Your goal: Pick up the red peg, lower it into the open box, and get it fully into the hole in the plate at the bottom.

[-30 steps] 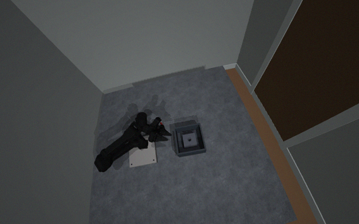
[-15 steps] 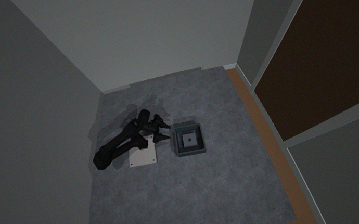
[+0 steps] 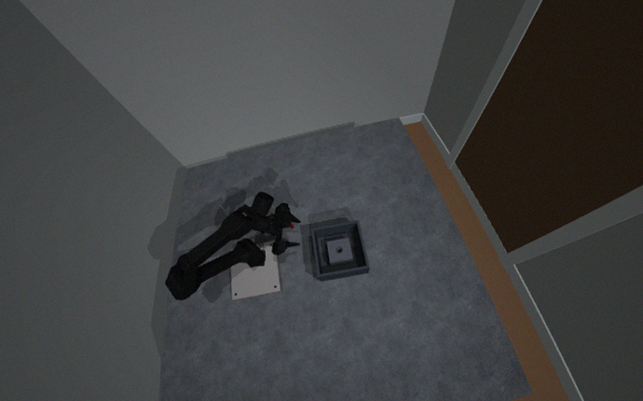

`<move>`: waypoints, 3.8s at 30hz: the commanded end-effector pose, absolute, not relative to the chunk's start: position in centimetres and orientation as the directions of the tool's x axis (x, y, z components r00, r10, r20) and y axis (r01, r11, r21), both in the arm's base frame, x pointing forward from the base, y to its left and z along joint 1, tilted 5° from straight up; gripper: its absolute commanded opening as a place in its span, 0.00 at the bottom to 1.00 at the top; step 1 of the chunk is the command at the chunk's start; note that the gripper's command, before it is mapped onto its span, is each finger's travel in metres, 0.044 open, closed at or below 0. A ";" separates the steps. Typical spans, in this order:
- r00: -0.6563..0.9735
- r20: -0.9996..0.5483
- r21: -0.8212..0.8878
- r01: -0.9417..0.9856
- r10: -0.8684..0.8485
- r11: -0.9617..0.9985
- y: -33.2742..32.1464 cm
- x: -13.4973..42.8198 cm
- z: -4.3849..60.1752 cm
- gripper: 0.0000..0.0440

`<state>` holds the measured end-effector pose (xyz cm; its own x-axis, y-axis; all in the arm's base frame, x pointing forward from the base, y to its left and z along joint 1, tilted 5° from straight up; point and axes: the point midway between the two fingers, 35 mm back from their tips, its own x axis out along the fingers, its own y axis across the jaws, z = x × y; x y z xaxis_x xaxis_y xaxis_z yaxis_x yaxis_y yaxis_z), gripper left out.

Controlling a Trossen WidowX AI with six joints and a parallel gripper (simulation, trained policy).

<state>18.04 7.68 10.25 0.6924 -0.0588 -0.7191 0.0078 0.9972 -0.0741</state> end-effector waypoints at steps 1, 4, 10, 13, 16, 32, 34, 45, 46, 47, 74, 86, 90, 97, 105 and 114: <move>0.633 -0.773 -0.002 0.060 -0.040 0.998 8.3 17.3 9.6 1.00; 0.578 -0.816 0.053 0.117 -0.025 0.992 8.8 16.7 9.1 1.00; 0.456 -0.890 0.129 0.250 0.001 0.960 10.1 15.4 8.4 1.00; 0.390 -0.921 0.146 0.319 0.011 0.936 10.8 14.9 8.1 1.00; 0.332 -0.943 0.151 0.377 0.019 0.914 11.5 14.6 8.0 1.00; 0.147 -0.988 0.127 0.533 0.057 0.837 14.1 14.5 8.9 1.00; 0.133 -0.989 0.122 0.540 0.059 0.832 14.4 14.5 9.1 1.00; 0.074 -0.996 0.088 0.569 0.056 0.818 15.2 14.4 9.6 1.00; 0.069 -0.996 0.084 0.571 0.054 0.817 15.2 14.4 9.6 1.00; 0.065 -0.997 0.079 0.573 0.051 0.815 15.2 14.4 9.5 1.00; 0.006 -1.000 -0.017 0.607 -0.026 0.794 15.1 14.5 0.8 0.76; -0.049 -0.995 -0.100 0.617 -0.089 0.781 14.7 14.3 -0.8 0.09; -0.032 -0.995 -0.098 0.611 -0.099 0.786 15.0 14.8 -0.3 0.00; 0.029 -0.995 -0.059 0.595 -0.095 0.802 15.5 16.4 2.4 0.00; 0.088 -0.991 -0.028 0.599 -0.100 0.800 15.4 17.9 5.8 0.00; 0.155 -0.982 0.017 0.647 -0.109 0.762 14.8 20.3 9.7 0.00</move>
<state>19.63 15.18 8.63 0.1341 -0.1030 -0.9856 0.6312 0.7756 0.0049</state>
